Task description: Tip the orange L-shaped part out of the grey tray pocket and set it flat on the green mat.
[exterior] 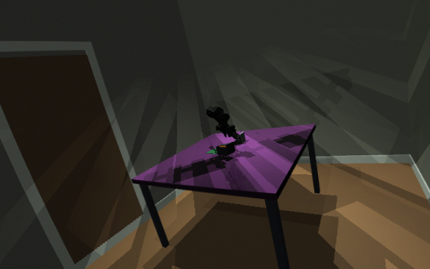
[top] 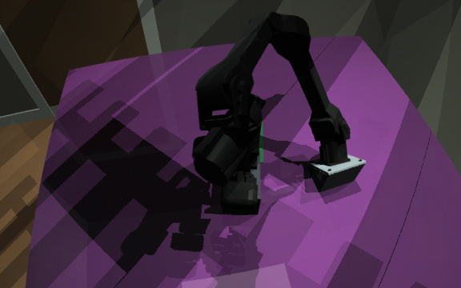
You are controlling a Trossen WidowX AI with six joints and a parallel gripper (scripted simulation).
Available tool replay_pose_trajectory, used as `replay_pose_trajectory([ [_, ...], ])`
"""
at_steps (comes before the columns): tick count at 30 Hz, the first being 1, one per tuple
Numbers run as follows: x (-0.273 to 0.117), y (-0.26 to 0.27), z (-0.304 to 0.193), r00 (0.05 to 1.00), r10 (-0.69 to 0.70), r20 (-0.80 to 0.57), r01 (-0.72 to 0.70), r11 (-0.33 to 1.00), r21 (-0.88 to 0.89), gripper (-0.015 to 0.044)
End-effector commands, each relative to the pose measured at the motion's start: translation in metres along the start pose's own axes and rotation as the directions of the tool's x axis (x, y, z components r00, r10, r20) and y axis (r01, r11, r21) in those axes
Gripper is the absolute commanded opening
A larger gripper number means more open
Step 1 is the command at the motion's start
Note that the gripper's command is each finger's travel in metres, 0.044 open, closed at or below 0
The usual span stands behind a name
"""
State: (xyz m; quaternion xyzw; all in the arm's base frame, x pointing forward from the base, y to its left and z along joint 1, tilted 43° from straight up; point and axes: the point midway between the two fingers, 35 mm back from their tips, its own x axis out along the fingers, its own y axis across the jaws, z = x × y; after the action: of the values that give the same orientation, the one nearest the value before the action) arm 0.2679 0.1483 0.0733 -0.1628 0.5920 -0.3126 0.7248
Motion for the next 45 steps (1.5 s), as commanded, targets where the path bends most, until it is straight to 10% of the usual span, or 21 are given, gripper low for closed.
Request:
replay_pose_trajectory([
  [1,0.02,-0.001,0.002,1.0,-0.017,-0.002,0.017,1.0,-0.007,0.018],
  [7,0.074,-0.004,0.0,1.0,-0.02,0.0,0.02,1.0,-0.006,0.018],
  [45,0.11,-0.006,0.001,1.0,-0.021,0.001,0.021,1.0,-0.006,0.018],
])
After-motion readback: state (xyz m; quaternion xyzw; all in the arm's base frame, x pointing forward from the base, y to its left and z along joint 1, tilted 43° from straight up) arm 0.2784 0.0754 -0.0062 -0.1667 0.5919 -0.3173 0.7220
